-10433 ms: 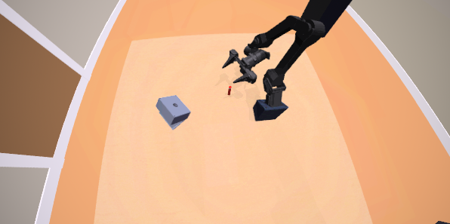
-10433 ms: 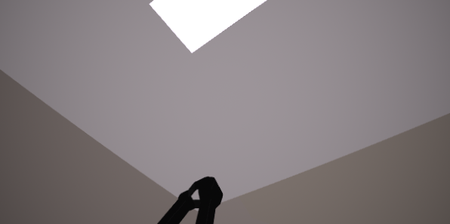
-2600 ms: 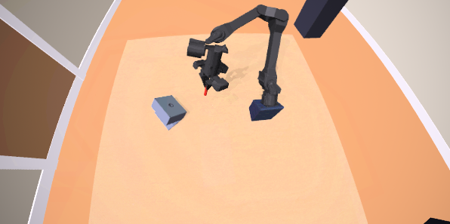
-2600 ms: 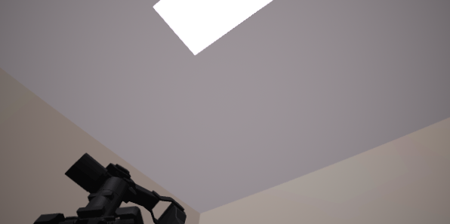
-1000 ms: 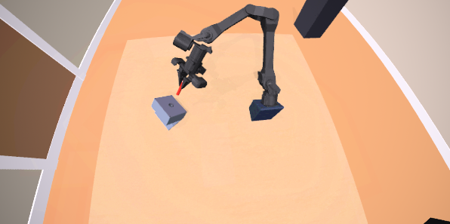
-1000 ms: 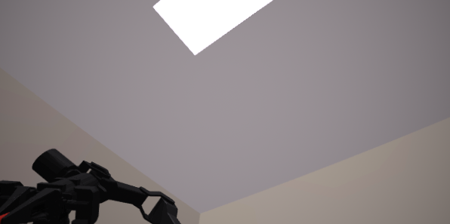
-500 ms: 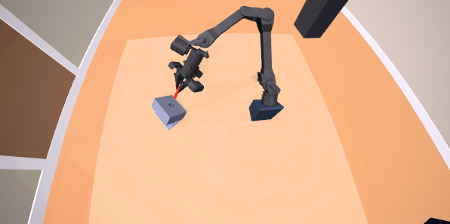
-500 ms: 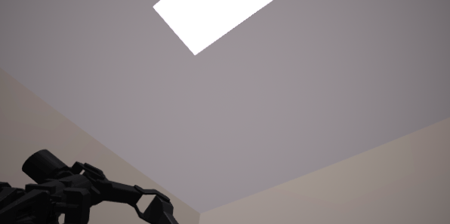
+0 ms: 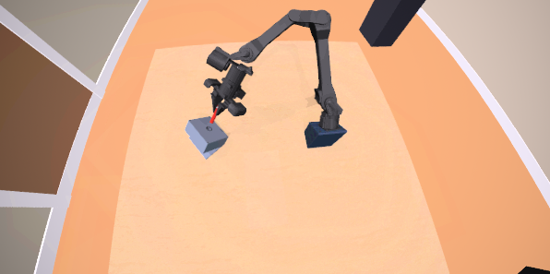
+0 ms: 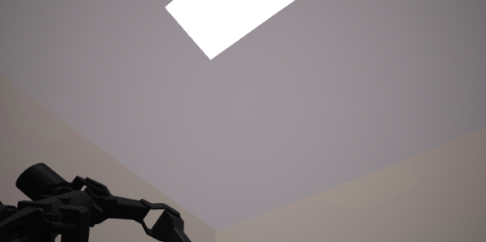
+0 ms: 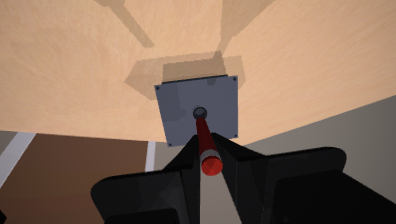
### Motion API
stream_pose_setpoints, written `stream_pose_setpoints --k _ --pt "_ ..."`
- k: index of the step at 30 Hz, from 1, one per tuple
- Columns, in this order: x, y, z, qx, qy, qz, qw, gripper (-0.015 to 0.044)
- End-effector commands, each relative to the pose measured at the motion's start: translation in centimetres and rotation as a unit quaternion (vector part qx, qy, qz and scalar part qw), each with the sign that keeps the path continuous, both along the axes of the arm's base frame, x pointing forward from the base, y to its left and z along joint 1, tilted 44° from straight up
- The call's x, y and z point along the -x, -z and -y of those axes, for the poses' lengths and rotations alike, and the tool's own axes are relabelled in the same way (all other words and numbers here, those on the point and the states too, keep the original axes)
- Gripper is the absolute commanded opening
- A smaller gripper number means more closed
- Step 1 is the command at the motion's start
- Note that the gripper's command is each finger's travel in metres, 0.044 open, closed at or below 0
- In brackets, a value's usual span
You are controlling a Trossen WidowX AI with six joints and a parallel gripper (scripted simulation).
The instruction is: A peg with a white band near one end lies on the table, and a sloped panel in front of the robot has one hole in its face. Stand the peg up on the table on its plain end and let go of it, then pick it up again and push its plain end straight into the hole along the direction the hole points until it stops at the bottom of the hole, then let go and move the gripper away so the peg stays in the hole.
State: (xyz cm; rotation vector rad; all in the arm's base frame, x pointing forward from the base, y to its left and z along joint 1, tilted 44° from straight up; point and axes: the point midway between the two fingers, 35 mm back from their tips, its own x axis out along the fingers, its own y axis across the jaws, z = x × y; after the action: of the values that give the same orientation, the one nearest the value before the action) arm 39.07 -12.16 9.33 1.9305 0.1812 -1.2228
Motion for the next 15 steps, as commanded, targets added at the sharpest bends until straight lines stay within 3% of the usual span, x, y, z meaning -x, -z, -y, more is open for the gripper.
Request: stream_pose_setpoints --k 1,15 --pt "0.0 0.4 0.1 -0.001 -0.001 -0.003 1.000 0.0000" --pt "-0.9 1.6 0.6 -0.002 0.000 -0.002 1.000 0.0000"
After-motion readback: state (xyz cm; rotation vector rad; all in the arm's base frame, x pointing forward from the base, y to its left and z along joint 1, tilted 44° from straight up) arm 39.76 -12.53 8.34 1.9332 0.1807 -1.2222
